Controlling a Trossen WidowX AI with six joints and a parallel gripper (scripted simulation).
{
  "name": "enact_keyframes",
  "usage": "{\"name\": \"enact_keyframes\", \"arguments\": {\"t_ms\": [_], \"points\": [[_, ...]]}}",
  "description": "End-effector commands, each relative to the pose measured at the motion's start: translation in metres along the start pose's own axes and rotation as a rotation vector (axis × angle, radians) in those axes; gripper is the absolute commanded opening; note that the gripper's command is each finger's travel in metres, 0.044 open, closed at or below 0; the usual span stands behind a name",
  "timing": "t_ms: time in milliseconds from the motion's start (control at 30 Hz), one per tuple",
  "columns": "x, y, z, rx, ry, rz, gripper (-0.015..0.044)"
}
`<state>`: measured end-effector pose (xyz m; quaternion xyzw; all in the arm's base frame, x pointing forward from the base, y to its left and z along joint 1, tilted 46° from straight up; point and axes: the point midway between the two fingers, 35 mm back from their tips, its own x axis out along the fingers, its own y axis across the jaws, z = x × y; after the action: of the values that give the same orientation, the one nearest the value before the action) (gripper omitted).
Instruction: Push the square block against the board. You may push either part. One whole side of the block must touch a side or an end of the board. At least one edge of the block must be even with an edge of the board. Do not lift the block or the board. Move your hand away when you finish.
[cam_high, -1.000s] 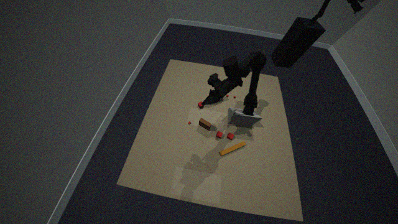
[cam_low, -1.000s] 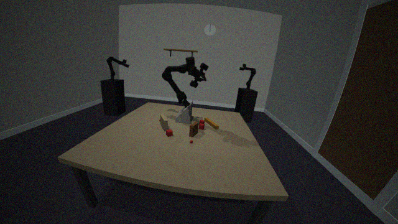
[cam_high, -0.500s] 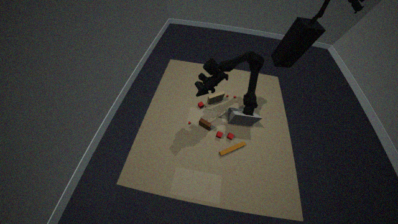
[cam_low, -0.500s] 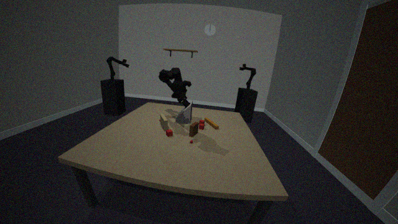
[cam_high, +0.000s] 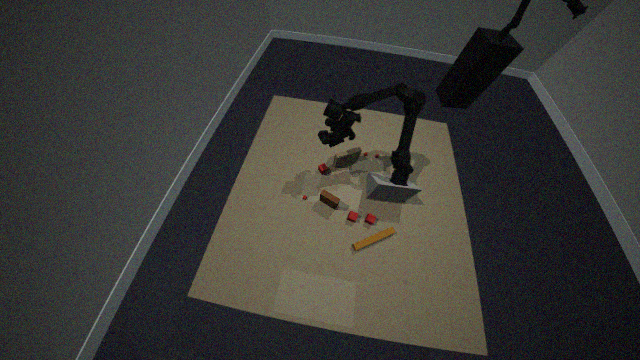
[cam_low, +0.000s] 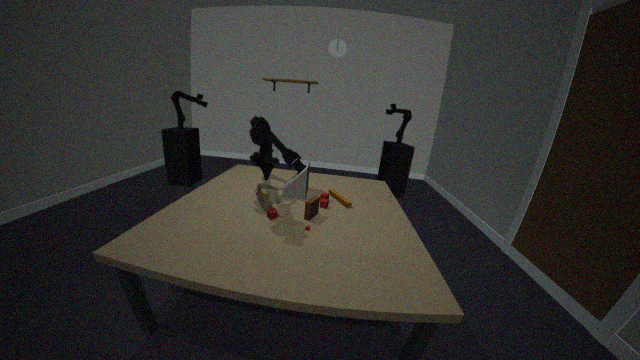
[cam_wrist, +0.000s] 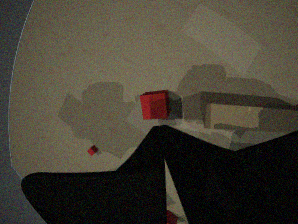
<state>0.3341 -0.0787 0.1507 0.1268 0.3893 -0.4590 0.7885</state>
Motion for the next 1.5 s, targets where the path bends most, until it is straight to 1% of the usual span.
{"name": "enact_keyframes", "arguments": {"t_ms": [0,233,400,533,800,1467], "points": [[0.01,-0.039,0.009,0.032,0.017,-0.112,0.0],[0.018,-0.112,0.019,0.083,0.066,-0.319,0.0],[0.021,-0.12,0.019,0.087,0.071,-0.337,0.0],[0.062,-0.134,0.016,0.086,0.068,-0.338,0.0],[0.065,-0.135,0.013,0.086,0.068,-0.338,0.0],[0.064,-0.13,-0.015,0.086,0.072,-0.337,0.0]]}}
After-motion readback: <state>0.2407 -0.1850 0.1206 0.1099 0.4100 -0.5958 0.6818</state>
